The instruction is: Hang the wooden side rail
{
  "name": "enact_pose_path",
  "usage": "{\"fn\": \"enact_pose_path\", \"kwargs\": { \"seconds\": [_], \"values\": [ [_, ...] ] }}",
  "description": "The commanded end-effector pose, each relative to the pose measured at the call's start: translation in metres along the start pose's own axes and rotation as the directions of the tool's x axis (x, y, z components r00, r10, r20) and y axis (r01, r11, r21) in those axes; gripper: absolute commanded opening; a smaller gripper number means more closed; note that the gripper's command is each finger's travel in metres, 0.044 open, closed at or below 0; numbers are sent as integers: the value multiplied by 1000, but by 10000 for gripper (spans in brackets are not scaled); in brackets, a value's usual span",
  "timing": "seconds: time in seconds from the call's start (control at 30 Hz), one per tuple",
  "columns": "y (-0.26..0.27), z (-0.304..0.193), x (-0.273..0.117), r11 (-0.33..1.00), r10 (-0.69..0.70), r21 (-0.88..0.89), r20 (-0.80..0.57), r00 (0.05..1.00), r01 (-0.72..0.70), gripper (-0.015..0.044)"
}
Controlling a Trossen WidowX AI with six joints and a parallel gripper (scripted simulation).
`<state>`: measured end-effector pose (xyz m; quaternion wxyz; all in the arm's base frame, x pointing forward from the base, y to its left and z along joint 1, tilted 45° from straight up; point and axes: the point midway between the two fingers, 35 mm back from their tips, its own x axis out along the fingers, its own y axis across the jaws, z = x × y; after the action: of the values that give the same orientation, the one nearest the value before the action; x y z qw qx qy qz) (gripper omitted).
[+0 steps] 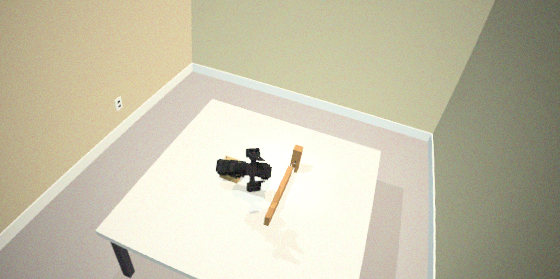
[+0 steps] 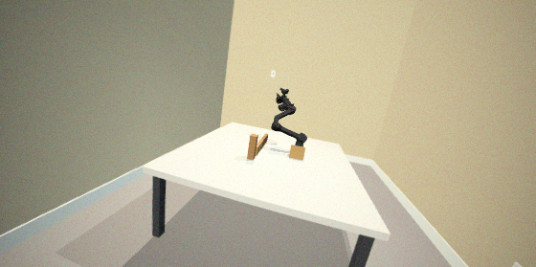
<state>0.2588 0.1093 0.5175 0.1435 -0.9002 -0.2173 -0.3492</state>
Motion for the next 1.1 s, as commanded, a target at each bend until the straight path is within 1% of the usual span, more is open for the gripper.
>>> {"fn": "enact_pose_path", "kwargs": {
  "seconds": [0.0, 0.03, 0.3, 0.43, 0.57, 0.8, 1.07],
  "values": [
    [-2, -1, 0, 1000, -5, 3, -3, 1000, 5, 426],
    [-7, -5, -2, 1000, -18, 11, -12, 1000, 18, 440],
    [-68, -72, -34, 966, -199, 135, -167, 966, 222, 440],
    [-88, -114, -62, 921, -278, 194, -276, 920, 337, 440],
    [-95, -156, -94, 862, -329, 248, -393, 859, 443, 440],
    [-74, -219, -150, 735, -334, 325, -589, 735, 595, 440],
    [-12, -263, -203, 575, -225, 391, -769, 599, 718, 440]
  ]
}}
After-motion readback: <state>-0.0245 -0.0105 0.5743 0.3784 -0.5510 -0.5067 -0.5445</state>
